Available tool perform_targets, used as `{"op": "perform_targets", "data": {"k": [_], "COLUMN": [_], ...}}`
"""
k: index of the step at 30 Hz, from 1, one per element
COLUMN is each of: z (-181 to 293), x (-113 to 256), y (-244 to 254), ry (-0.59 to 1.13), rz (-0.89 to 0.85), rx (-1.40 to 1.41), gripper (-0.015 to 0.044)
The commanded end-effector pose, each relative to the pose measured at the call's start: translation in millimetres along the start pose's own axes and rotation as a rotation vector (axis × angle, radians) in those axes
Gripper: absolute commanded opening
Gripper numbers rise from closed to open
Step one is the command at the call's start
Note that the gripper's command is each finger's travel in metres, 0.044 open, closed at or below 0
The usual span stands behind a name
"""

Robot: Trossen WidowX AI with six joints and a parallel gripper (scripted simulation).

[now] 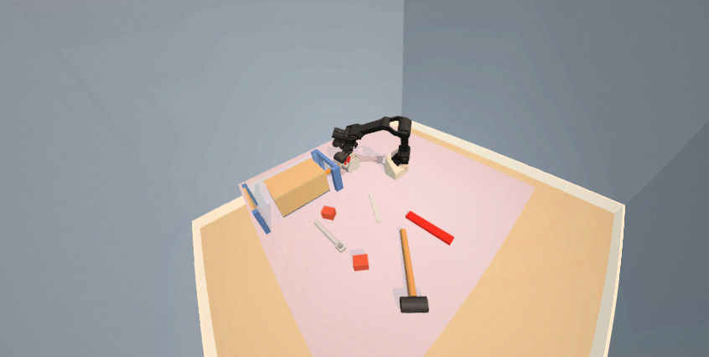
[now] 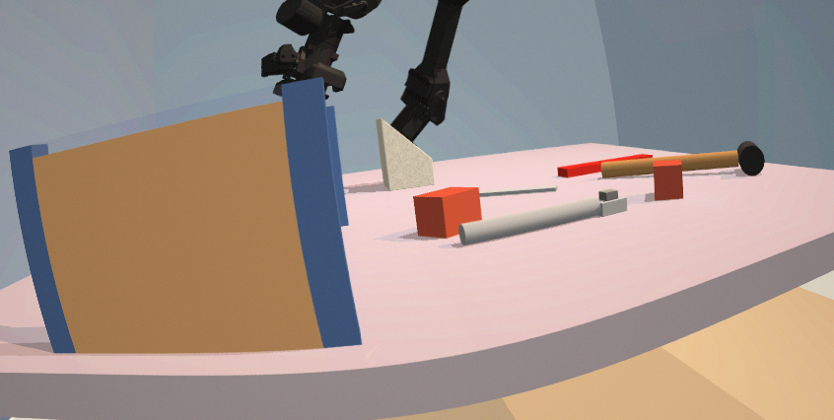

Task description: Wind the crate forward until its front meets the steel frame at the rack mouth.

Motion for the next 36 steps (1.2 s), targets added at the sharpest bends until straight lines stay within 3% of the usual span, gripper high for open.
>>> {"op": "perform_targets", "data": {"k": [1,36], "z": [9,39], "x": [2,19], "y": [-5,-39], "ry": [0.023,0.024], "rz": [0.007,0.010], "rx": [-0.008,-0.009], "gripper": [0.0000,0.0000]}}
Point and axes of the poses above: the point midway between the two fingers, 35 mm back from their tips, its own x axis back along the fingers, its own y axis across the jaws, z = x × y, the point moved 8 cm from there along x, back along the fingers, and after that the axes turned 7 degrees about -x, right-handed, at the moved point
